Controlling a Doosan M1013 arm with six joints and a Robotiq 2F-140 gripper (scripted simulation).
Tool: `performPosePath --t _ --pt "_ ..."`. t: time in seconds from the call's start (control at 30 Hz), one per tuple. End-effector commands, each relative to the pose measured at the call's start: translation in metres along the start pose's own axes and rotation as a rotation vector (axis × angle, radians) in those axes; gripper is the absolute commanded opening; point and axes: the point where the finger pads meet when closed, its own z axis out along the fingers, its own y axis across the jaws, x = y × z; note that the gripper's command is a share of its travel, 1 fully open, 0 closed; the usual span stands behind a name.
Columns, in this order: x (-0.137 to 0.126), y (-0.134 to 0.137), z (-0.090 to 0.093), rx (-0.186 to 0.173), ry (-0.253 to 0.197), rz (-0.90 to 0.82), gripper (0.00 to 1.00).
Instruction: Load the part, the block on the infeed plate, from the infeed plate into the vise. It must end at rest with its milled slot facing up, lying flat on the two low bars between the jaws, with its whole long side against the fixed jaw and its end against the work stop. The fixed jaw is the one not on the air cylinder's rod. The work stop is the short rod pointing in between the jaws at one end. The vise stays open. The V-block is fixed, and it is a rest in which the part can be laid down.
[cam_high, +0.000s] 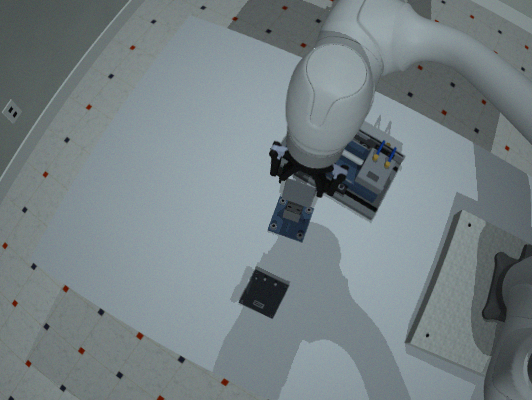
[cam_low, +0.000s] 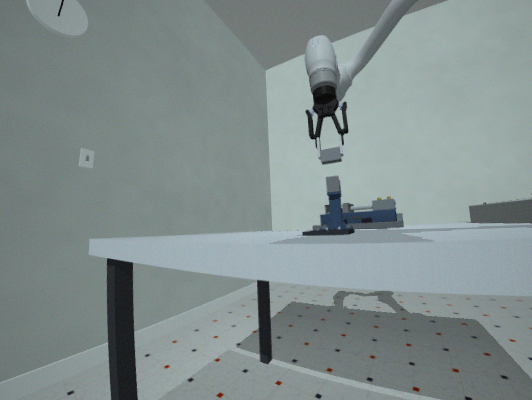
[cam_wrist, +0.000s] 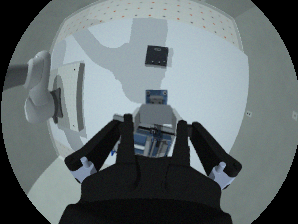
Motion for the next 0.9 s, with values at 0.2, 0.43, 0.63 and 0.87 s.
performPosePath --t 0.2,0.43,0.63,0.87 --pt "-0.0032 -0.0002 -0.0022 0.003 -0.018 0.005 0.00" --pt "-0.0026 -0.0002 -0.0022 0.003 -0.039 0.005 0.00" --pt "-0.0020 -0.0001 -0.0022 0.003 -0.061 0.005 0.00" --pt "-0.0011 -0.0002 -0.0021 0.003 -0.098 0.005 0.00"
